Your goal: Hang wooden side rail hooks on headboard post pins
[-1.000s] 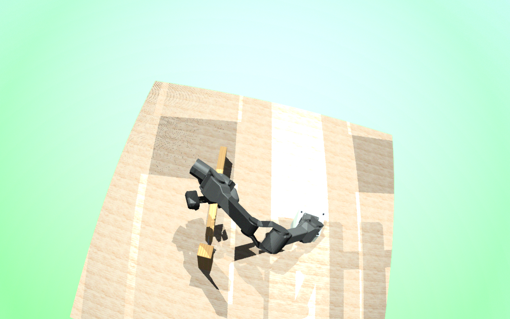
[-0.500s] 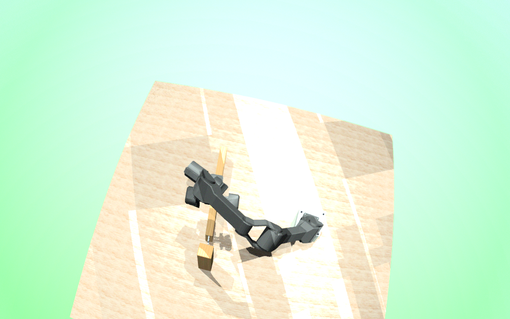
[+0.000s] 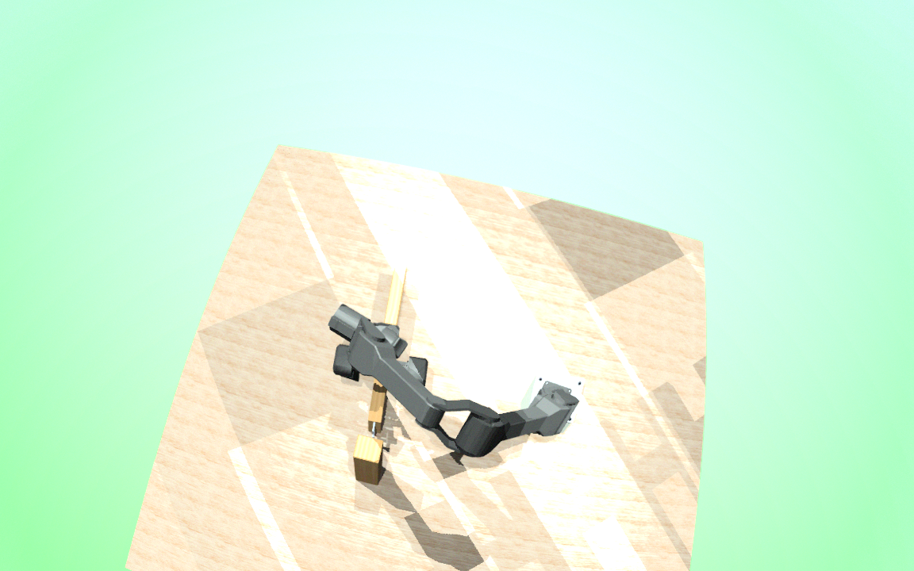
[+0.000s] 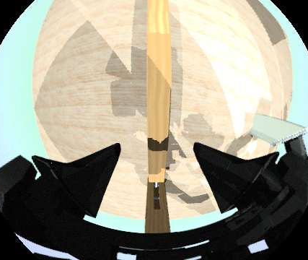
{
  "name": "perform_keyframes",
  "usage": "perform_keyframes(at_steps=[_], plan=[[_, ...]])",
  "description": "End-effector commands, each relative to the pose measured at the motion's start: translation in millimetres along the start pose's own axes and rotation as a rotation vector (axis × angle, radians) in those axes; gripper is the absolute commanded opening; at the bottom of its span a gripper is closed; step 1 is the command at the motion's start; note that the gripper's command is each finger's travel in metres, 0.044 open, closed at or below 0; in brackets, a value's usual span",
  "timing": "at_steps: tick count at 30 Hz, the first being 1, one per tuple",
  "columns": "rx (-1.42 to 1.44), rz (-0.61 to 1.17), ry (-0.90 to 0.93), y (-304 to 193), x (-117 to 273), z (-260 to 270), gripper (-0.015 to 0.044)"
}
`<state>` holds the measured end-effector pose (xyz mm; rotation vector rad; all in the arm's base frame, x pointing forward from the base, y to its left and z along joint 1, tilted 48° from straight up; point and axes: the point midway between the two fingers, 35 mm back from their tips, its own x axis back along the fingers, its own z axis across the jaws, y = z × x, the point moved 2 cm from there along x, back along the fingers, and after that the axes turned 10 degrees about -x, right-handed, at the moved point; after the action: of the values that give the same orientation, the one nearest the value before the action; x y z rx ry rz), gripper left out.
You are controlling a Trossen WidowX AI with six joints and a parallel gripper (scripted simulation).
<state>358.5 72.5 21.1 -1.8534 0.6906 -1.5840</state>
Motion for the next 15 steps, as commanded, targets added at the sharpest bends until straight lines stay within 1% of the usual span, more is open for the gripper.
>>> perform_keyframes(at_steps=[1,15], plan=[[-0.007,0.005,-0.004,-1,-7,-1,0.0440],[-0.007,0.005,-0.003,-1,-30,0,0.0440]])
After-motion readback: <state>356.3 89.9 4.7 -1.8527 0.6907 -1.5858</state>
